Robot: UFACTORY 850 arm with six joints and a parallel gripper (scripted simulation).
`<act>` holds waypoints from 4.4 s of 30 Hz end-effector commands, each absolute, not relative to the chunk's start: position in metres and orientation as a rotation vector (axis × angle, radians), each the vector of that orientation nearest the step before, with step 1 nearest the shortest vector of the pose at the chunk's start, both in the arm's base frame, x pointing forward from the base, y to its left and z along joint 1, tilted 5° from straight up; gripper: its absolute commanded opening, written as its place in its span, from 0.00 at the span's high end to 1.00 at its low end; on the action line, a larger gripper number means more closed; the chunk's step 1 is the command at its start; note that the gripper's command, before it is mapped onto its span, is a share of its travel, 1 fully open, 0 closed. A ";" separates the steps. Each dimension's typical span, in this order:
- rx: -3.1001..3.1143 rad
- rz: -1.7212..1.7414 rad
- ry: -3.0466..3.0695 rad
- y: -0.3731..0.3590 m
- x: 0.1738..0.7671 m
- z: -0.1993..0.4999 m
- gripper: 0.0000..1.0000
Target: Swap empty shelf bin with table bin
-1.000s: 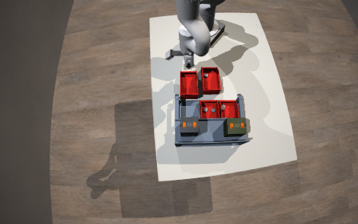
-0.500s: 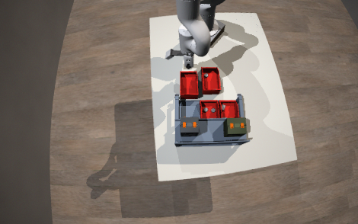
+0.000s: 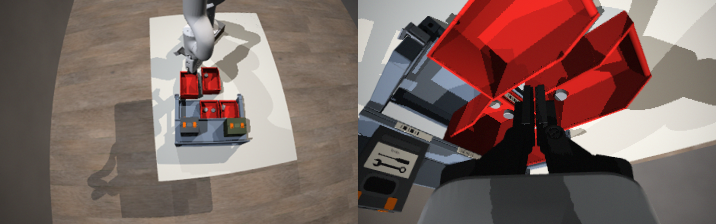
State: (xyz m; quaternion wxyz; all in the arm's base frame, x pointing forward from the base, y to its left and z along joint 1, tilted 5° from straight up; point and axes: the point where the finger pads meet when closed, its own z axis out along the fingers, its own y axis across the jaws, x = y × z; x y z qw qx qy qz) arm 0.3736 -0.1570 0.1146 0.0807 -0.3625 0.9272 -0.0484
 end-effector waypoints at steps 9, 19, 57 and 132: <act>-0.224 -0.101 2.983 -0.140 0.399 0.131 1.00; 0.272 -0.082 3.068 -0.140 0.399 0.131 0.74; 0.272 -0.084 3.069 -0.141 0.399 0.127 0.74; 0.272 -0.085 3.069 -0.144 0.403 0.063 0.74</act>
